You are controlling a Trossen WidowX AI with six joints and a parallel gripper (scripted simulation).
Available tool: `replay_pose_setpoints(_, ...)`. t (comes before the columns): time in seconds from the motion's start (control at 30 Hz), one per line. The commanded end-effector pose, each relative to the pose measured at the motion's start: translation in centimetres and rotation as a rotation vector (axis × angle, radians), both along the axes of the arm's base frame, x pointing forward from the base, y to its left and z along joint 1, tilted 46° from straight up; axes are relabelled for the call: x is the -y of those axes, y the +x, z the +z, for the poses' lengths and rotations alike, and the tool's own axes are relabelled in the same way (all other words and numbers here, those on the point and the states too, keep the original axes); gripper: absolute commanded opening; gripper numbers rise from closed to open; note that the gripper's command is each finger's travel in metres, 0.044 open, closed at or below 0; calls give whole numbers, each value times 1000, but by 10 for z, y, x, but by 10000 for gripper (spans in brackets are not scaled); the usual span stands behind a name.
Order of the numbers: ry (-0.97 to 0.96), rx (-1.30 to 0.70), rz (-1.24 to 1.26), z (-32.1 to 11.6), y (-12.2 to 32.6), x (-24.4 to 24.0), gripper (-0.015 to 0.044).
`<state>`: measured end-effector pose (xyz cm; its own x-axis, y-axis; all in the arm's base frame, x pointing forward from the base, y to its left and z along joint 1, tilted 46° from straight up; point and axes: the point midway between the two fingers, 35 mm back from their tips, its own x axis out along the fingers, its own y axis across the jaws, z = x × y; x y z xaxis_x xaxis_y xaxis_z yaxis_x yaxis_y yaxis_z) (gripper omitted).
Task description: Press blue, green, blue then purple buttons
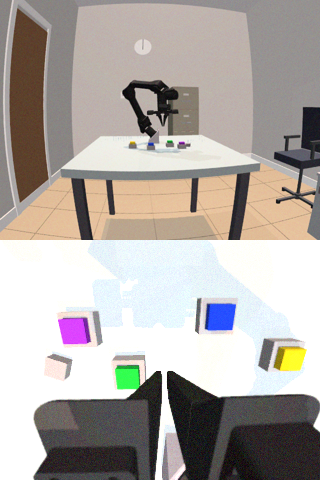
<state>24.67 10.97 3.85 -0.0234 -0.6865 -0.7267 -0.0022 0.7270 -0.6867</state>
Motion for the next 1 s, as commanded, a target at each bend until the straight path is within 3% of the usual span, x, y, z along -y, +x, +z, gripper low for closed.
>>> replay_pose_setpoints(0.0, -25, -28, 1, -33, -43, -25, 20)
replay_pose_setpoints(0.27, -28, -27, 0, -41, -52, -29, 20)
replay_pose_setpoints(0.47, -30, -26, 0, -81, -54, 12, 20)
replay_pose_setpoints(0.97, -31, -26, 0, -95, -55, 26, 20)
